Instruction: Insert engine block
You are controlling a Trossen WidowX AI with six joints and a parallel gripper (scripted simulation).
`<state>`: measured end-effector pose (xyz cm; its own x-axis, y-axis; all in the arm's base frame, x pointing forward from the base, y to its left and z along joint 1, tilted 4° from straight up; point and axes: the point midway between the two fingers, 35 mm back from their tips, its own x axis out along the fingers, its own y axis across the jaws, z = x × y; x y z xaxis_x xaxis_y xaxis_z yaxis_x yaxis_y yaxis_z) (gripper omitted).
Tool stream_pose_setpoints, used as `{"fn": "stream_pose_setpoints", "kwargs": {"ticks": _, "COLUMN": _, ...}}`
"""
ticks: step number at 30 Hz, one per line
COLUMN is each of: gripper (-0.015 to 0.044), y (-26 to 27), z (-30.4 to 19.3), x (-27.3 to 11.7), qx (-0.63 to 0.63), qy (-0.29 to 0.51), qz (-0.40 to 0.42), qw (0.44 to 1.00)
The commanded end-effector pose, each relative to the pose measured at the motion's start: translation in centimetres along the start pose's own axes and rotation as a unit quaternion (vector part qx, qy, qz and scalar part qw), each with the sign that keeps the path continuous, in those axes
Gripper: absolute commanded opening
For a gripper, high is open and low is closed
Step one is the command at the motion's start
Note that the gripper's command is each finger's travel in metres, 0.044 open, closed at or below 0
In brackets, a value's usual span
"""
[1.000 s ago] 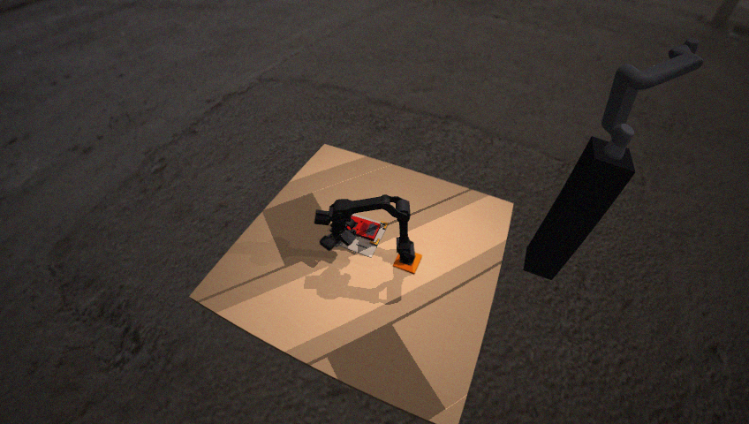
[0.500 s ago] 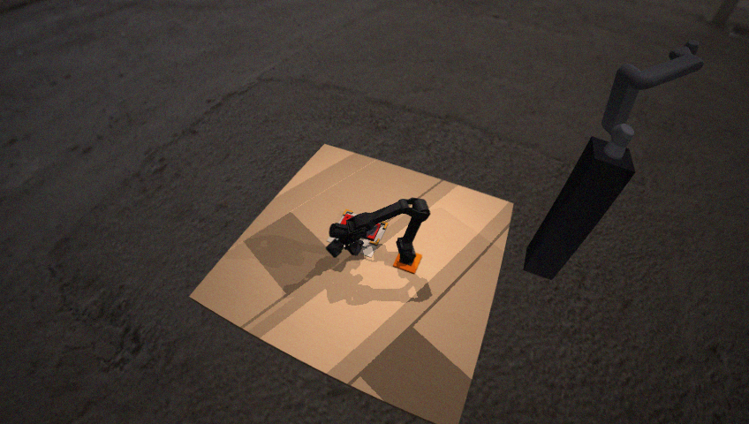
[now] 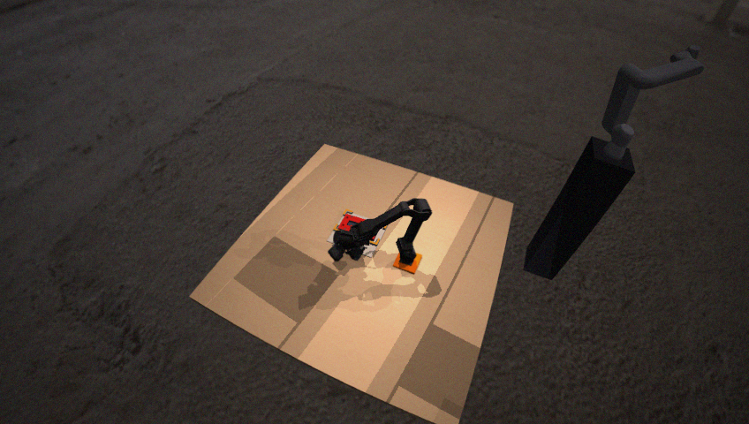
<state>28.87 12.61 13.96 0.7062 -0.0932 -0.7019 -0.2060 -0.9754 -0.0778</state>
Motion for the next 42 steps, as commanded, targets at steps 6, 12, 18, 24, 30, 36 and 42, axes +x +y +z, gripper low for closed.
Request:
{"fn": "stream_pose_setpoints", "kwargs": {"ticks": 6, "gripper": 0.0000, "y": 0.1, "z": 1.2, "x": 1.3, "qx": 0.001, "qy": 0.001, "qz": 0.003, "qw": 1.000}}
{"fn": "stream_pose_setpoints", "kwargs": {"ticks": 12, "gripper": 0.0000, "y": 0.1, "z": 1.9, "x": 2.1, "qx": 0.001, "qy": 0.001, "qz": 0.003, "qw": 1.000}}
{"fn": "stream_pose_setpoints", "kwargs": {"ticks": 18, "gripper": 0.0000, "y": 0.1, "z": 2.6, "x": 2.9, "qx": 0.001, "qy": 0.001, "qz": 0.003, "qw": 1.000}}
{"fn": "stream_pose_setpoints", "kwargs": {"ticks": 24, "gripper": 0.0000, "y": 0.1, "z": 3.4, "x": 3.8, "qx": 0.001, "qy": 0.001, "qz": 0.003, "qw": 1.000}}
{"fn": "stream_pose_setpoints", "kwargs": {"ticks": 30, "gripper": 0.0000, "y": 0.1, "z": 4.0, "x": 4.5, "qx": 0.001, "qy": 0.001, "qz": 0.003, "qw": 1.000}}
{"fn": "stream_pose_setpoints", "kwargs": {"ticks": 36, "gripper": 0.0000, "y": 0.1, "z": 4.8, "x": 5.3, "qx": 0.001, "qy": 0.001, "qz": 0.003, "qw": 1.000}}
{"fn": "stream_pose_setpoints", "kwargs": {"ticks": 42, "gripper": 0.0000, "y": 0.1, "z": 5.5, "x": 6.1, "qx": 0.001, "qy": 0.001, "qz": 0.003, "qw": 1.000}}
